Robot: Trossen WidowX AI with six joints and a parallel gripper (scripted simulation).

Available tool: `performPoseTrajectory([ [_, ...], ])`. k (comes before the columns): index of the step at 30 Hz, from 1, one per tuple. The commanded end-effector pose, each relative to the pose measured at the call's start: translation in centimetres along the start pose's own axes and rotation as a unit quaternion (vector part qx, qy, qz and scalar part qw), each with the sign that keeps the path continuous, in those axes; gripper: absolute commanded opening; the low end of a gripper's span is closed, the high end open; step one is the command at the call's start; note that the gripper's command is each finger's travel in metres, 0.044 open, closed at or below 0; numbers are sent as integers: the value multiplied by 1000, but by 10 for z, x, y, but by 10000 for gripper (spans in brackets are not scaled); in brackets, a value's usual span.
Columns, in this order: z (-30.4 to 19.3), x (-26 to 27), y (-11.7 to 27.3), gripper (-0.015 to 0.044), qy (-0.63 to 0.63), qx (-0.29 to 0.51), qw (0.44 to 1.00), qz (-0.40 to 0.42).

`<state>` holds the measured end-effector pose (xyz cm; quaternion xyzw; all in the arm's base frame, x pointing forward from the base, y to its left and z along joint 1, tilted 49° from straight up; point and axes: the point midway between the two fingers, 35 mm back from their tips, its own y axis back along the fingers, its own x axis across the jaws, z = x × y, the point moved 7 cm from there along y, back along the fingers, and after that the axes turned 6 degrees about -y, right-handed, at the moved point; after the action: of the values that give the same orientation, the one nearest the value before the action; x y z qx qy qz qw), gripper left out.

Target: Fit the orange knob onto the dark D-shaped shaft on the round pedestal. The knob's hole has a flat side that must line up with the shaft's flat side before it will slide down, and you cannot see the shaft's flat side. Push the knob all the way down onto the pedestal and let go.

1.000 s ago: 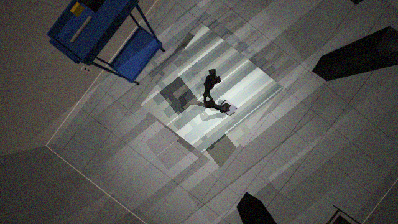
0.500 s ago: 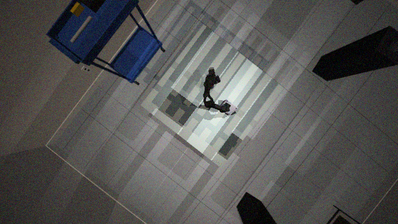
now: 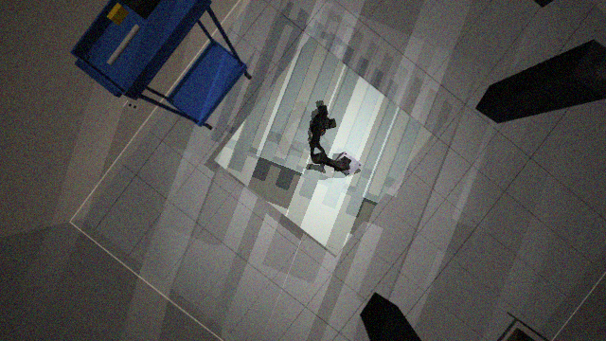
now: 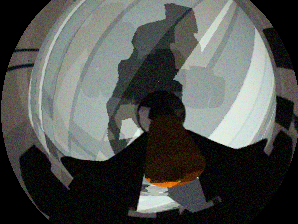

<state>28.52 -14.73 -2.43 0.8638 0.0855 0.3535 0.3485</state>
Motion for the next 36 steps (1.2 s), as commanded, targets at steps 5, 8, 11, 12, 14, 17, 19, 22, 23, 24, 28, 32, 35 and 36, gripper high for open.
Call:
performPoseTrajectory([
  [5, 1, 0, -1, 0, -17, -2, 1000, -1],
  [8, 0, 0, -3, 0, -17, -2, 1000, -1],
  [11, 0, 0, -4, 0, -17, -2, 1000, -1],
  [12, 0, 0, -4, 0, -17, -2, 1000, -1],
  [14, 0, 0, -5, 0, -17, -2, 1000, -1],
  [17, 0, 0, -5, 0, -17, -2, 1000, -1],
  [19, 0, 0, -5, 0, -17, -2, 1000, -1],
  [22, 1, 1, -5, 0, -15, -2, 1000, -1],
  [23, 1, 1, -6, 0, -15, -2, 1000, -1],
  [24, 1, 1, -6, 0, -15, -2, 1000, -1],
  [28, 1, 2, -11, 0, -15, -1, 1000, -1],
  [32, 1, 1, -15, 0, -15, -1, 1000, -1],
  [35, 1, 1, -19, 0, -15, -1, 1000, -1],
  [36, 1, 1, -20, 0, -15, -1, 1000, -1],
])
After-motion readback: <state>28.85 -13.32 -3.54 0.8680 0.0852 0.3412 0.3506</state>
